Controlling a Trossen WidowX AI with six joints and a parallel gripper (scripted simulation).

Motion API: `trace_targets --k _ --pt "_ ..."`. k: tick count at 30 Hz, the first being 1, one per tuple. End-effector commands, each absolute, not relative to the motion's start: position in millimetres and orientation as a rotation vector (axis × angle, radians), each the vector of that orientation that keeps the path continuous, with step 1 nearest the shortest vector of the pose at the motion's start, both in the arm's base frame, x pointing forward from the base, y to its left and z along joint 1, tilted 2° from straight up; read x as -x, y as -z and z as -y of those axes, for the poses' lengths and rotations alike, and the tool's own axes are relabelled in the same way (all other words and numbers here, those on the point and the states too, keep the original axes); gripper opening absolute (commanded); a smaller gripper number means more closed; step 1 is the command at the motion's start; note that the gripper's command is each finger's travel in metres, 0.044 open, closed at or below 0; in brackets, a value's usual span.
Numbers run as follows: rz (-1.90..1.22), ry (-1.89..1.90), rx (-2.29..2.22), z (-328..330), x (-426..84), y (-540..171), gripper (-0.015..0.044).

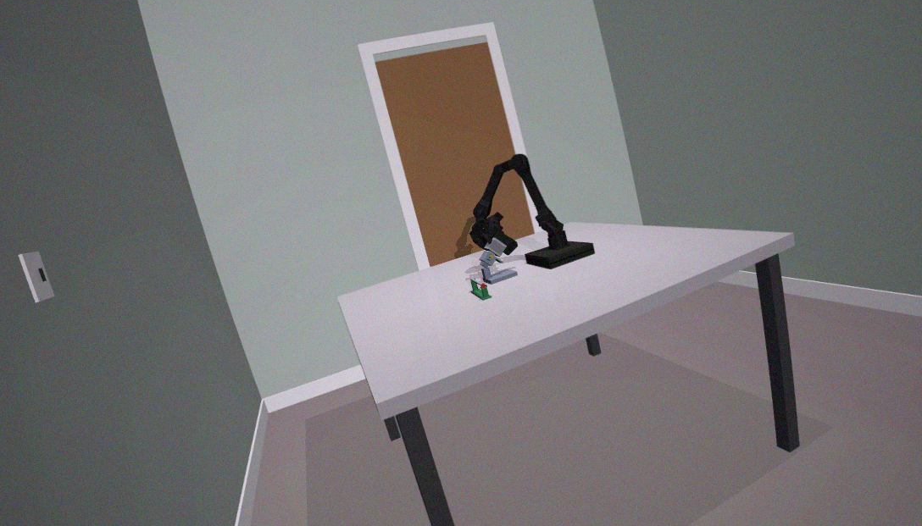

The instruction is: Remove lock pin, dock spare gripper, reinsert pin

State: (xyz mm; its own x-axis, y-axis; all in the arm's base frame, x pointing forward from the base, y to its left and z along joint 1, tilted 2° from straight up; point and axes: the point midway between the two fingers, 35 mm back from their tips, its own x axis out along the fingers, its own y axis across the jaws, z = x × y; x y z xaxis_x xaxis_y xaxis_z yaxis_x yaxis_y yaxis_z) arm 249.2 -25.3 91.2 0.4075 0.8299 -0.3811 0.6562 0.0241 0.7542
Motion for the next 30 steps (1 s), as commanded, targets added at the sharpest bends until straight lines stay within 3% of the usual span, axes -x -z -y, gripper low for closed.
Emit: trace_targets --k 1,19,30 --pt "-1.302 -0.234 -1.705 25.3 -254.9 -90.6 0.0" --pt "-1.315 -0.221 -1.701 25.5 -256.0 -85.5 0.0" --pt "-1.315 -0.221 -1.701 25.5 -256.0 -85.5 0.0289"
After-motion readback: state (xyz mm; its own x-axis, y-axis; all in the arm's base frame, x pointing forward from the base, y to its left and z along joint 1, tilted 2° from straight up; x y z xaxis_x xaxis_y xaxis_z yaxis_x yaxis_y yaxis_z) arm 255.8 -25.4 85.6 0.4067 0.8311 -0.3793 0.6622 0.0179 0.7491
